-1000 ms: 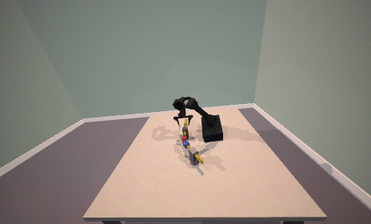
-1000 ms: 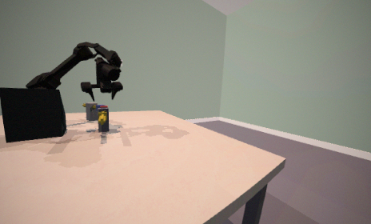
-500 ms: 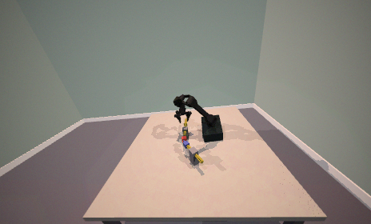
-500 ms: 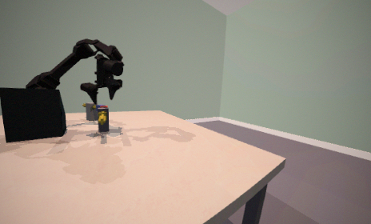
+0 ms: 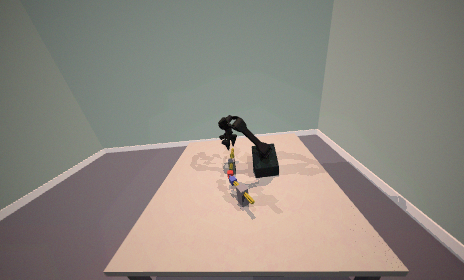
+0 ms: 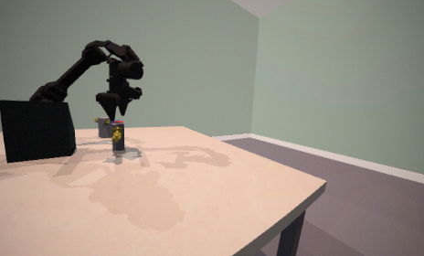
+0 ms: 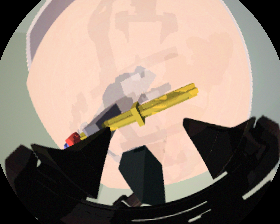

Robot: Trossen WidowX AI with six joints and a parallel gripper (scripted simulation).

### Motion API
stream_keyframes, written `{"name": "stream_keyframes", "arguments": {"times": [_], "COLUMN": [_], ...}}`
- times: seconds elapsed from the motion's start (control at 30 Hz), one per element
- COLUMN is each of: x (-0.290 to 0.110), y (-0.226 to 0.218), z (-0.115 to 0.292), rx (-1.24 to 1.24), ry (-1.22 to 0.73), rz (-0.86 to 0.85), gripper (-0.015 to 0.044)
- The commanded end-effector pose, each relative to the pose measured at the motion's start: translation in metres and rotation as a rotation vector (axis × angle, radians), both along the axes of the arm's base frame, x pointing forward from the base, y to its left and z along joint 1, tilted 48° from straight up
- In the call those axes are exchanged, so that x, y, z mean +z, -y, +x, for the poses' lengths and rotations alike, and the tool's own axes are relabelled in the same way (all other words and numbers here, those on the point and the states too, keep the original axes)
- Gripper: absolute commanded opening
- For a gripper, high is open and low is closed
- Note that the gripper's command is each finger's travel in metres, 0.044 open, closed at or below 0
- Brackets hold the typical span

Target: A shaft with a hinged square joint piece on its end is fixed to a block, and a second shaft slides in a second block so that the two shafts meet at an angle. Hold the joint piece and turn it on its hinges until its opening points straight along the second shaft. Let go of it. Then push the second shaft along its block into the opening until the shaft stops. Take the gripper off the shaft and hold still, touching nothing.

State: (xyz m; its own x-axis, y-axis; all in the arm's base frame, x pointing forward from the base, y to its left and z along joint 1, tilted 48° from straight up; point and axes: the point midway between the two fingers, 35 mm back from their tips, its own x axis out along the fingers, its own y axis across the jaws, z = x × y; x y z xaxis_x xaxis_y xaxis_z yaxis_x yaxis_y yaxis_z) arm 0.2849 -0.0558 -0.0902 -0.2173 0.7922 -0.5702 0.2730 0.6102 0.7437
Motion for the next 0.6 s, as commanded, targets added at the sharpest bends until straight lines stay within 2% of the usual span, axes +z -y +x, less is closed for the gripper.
{"name": "stream_keyframes", "arguments": {"times": [0.0, 0.27, 0.57], "x": [-0.016, -0.043, -0.046], "y": [0.017, 0.046, 0.048], "z": [0.002, 0.005, 0.005], "rx": [0.071, 0.223, 0.221], "ry": [0.11, 0.304, 0.301], "rz": [-0.023, -0.065, -0.074], "gripper": [0.044, 0.044, 0.044]}}
